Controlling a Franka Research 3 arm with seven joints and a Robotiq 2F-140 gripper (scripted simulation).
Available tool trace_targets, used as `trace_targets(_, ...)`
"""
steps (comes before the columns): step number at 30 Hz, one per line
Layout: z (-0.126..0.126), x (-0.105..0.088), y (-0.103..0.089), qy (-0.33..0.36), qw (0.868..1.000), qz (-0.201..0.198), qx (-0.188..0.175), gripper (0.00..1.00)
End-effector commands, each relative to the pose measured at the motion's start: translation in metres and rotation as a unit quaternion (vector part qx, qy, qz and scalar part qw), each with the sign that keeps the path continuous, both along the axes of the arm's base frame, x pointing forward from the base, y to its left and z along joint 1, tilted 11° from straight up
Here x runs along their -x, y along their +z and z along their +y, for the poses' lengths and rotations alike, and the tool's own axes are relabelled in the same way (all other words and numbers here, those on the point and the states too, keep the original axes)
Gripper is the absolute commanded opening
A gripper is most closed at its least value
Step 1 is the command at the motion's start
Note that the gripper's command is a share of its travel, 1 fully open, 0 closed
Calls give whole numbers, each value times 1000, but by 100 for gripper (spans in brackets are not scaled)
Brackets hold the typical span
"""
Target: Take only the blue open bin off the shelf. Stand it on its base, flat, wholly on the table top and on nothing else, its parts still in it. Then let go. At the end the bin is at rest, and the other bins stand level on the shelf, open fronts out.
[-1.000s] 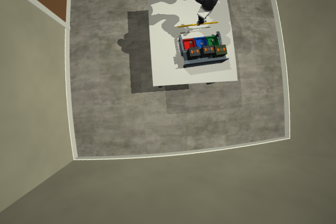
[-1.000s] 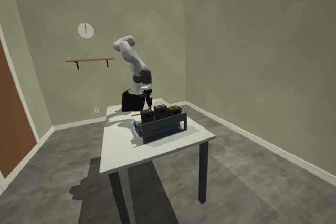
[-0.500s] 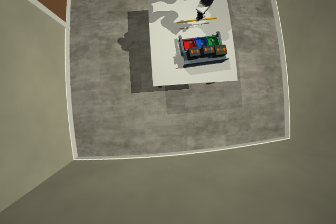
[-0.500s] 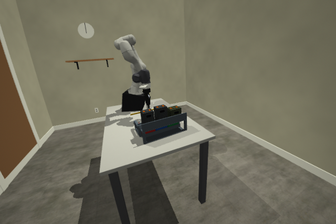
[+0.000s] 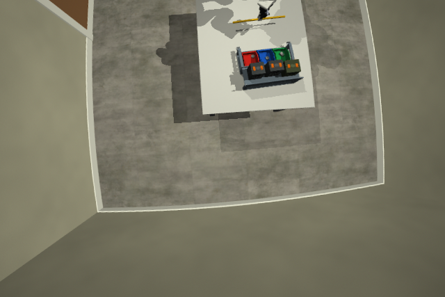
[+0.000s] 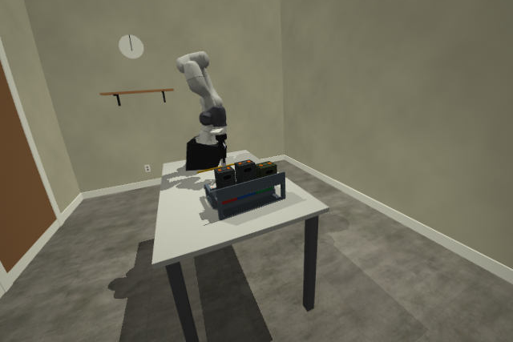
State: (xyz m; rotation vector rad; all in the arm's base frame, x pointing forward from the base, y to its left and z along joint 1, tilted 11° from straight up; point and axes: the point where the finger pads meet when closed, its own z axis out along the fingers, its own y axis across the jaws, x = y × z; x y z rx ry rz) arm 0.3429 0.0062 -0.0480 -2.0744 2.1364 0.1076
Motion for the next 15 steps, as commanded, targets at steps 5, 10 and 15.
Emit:
trace_targets(5, 2, -4, 4, -16, 1000, -11, -4, 0)
trace_targets(10, 5, 30, 2, -14, 1000, -10, -4, 0)
trace_targets(15, 6, 37, 2, -16, 1000, -11, -4, 0)
